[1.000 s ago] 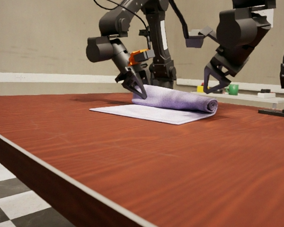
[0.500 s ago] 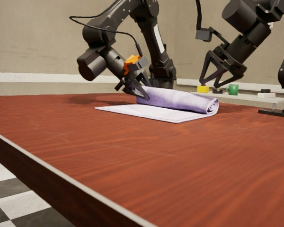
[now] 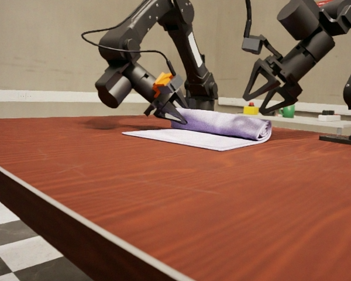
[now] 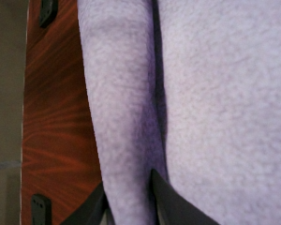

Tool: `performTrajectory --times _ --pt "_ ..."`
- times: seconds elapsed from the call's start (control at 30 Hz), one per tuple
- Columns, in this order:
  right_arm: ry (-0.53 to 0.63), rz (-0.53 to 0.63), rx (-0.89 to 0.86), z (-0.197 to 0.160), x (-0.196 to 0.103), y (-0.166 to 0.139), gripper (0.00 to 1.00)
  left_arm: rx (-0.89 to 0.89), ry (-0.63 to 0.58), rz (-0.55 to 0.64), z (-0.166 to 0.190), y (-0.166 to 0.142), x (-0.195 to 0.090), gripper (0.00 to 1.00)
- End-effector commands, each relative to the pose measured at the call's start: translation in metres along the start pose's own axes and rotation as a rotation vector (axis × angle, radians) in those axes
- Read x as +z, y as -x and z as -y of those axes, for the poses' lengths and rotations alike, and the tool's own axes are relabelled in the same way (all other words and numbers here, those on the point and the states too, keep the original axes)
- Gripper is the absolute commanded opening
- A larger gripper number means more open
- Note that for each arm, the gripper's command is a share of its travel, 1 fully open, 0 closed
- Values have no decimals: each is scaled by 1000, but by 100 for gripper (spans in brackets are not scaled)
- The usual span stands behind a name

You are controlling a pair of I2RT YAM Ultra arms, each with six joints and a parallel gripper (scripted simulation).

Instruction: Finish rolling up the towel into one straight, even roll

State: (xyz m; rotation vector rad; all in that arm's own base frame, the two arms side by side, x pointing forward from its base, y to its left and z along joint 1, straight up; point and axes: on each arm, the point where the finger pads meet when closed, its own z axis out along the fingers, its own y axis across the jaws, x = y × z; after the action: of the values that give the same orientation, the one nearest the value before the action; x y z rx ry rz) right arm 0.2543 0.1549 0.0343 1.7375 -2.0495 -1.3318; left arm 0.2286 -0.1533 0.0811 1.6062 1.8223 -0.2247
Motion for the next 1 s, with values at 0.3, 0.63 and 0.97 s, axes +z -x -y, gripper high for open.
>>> performTrajectory --times 0.3,0.63,0.97 --pt "-5 -10 -16 6 1 1 26 53 9 43 -1 -2 16 98" --pt "-5 -10 -16 6 1 1 26 50 11 42 16 -23 43 98" --pt "-5 -10 -16 6 1 1 26 50 11 42 3 -12 47 89"
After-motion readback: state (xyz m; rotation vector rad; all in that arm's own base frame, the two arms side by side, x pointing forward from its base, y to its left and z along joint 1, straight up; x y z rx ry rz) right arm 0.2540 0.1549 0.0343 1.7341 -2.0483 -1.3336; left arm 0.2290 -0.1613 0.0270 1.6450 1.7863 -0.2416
